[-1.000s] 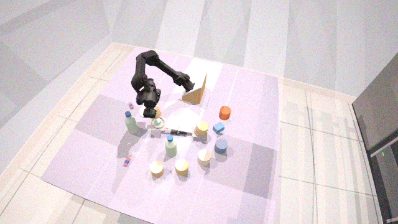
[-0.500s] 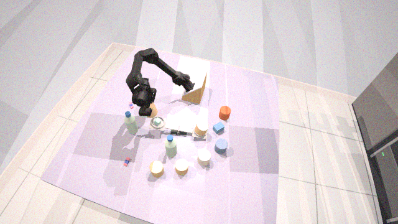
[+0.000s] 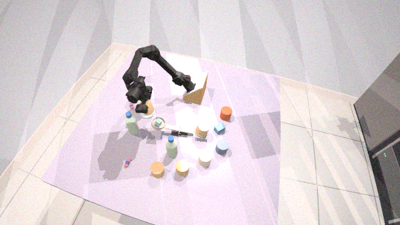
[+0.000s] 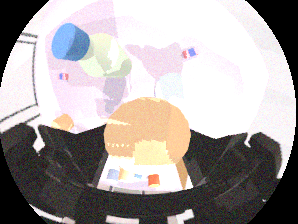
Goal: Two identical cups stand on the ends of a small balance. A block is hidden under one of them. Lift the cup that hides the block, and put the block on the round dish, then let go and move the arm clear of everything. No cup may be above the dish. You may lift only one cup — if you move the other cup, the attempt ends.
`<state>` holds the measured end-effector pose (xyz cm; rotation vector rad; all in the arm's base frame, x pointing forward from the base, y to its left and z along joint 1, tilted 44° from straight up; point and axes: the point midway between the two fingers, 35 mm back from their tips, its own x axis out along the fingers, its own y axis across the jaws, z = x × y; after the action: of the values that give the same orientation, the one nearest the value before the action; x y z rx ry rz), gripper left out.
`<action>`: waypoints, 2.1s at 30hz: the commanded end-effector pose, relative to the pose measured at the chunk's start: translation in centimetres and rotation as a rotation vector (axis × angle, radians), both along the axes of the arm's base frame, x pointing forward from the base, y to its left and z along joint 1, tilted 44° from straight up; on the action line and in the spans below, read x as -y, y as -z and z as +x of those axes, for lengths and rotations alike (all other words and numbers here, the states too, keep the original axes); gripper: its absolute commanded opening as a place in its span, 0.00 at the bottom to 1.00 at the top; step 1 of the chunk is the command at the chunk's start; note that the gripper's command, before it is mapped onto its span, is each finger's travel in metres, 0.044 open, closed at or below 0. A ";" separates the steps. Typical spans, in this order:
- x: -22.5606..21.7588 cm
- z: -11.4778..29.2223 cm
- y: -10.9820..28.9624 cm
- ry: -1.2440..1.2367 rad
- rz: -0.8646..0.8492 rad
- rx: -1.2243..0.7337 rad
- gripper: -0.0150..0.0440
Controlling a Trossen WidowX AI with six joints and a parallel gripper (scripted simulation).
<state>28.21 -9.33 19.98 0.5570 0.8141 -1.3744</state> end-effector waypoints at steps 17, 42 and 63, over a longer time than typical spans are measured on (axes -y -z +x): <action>4.9 -5.5 -1.4 0.006 0.009 0.024 0.25; 8.6 -13.2 -1.9 0.018 -0.045 0.033 0.25; 10.4 -16.8 -0.8 0.028 -0.093 0.023 0.25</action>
<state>11.42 -19.31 21.25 0.5121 0.7242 -1.4257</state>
